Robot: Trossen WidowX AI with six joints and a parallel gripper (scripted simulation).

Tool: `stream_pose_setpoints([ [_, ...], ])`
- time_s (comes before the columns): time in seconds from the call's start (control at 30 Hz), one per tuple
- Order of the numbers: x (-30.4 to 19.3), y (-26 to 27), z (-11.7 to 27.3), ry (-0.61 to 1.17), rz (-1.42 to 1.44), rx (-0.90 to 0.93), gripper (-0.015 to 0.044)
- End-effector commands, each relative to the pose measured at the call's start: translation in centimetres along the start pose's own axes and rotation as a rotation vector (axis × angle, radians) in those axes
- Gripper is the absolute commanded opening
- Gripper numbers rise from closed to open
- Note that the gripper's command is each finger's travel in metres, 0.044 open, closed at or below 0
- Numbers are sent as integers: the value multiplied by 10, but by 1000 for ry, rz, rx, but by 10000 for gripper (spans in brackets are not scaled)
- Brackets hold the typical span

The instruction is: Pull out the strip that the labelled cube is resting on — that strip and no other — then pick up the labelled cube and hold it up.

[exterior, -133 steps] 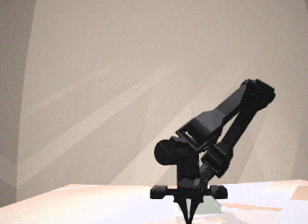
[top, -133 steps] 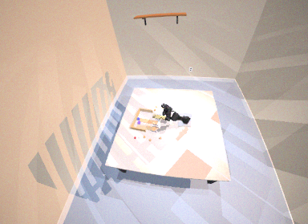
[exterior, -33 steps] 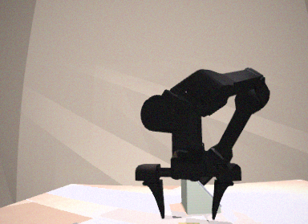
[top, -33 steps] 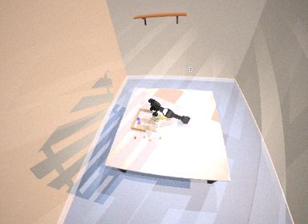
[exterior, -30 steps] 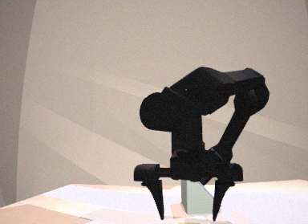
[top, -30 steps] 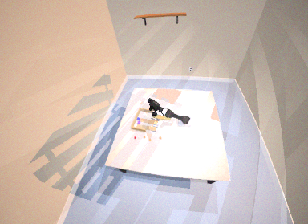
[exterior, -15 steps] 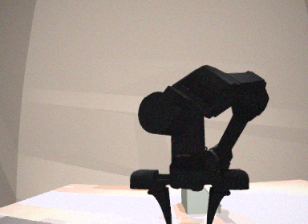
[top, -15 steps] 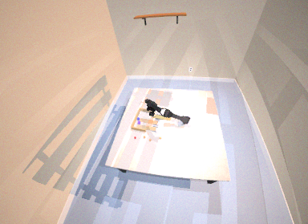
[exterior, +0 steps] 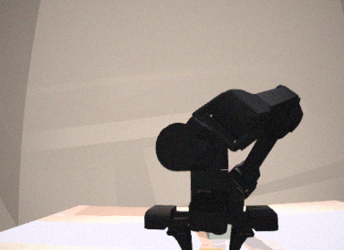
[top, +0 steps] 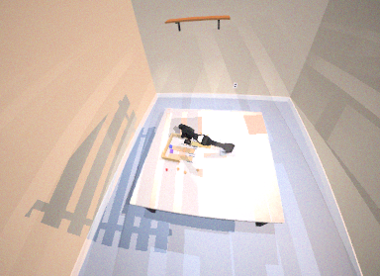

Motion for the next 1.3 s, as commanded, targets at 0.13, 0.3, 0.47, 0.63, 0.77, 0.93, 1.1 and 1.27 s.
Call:
stream_pose_setpoints([
  [0.13, -1, 0, -17, 7, -7, 7, 250],
  [0.3, -2, 0, -25, 8, -6, 8, 250],
  [0.47, -2, 0, -27, 8, -6, 8, 250],
  [0.63, -1, 0, -24, 5, 0, 3, 171],
  [0.77, -1, 0, -24, 5, 0, 3, 125],
  [0.93, -1, 0, -24, 5, 0, 3, 72],
  [1.1, -10, 0, -16, 5, -2, 2, 0],
  [1.27, -30, -1, -1, 7, -5, 2, 0],
])
Point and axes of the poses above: the point midway between the two fingers, 35 mm back from their tips, its own z axis back along the fingers, its own y axis across the jaws, x = y × z, the point moved 8 cm from there along z, back along the fingers, and after that the axes turned 1 degree about -z, right-handed, at the moved point
